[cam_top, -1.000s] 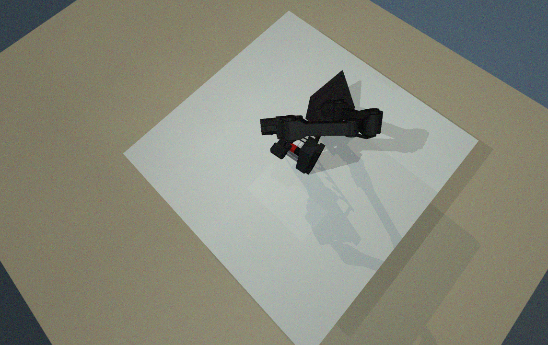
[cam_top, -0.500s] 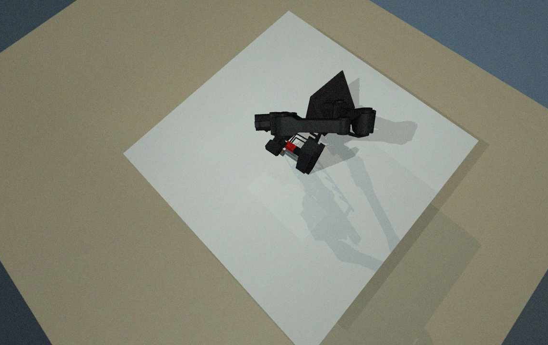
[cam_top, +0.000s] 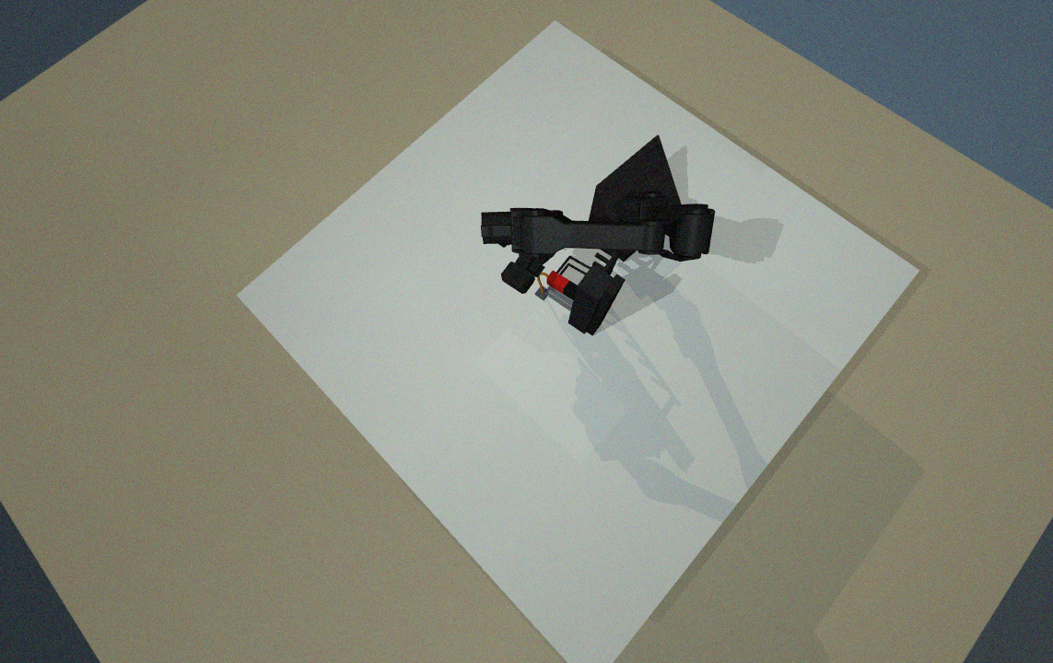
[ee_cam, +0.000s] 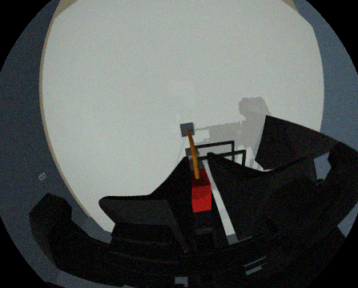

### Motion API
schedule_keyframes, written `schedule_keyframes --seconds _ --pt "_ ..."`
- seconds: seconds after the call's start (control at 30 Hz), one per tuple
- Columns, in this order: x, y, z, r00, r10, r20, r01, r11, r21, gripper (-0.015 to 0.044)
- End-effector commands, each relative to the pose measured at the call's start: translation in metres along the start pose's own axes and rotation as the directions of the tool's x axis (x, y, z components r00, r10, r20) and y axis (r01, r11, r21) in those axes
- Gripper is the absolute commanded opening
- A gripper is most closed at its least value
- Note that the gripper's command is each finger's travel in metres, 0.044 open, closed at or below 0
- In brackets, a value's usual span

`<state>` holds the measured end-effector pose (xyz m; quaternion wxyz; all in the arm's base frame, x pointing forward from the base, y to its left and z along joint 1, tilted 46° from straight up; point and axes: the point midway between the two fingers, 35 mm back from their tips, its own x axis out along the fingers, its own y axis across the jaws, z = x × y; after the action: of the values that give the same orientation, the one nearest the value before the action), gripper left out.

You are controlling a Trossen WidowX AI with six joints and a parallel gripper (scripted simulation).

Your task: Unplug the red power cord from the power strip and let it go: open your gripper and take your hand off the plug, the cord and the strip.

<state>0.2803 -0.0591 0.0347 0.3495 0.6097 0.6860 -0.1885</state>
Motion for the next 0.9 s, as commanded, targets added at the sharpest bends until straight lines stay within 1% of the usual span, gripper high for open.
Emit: schedule_keyframes --seconds 0.0,0.27,0.37,0.53,0.87 --pt "0.002 0.001 -0.003 1.000 -0.004 -0.004 0.004 1.000 -0.005 0.0160" --pt "0.002 0.001 -0.003 1.000 -0.004 -0.004 0.004 1.000 -0.005 0.0160" --pt "-0.007 0.000 -0.002 1.000 0.007 -0.003 -0.007 1.000 0.016 0.0160" --pt "-0.007 0.000 -0.003 1.000 0.007 -0.003 -0.007 1.000 0.016 0.0160" --pt "-0.007 0.000 -0.017 1.000 0.007 -0.003 -0.007 1.000 0.016 0.0160"
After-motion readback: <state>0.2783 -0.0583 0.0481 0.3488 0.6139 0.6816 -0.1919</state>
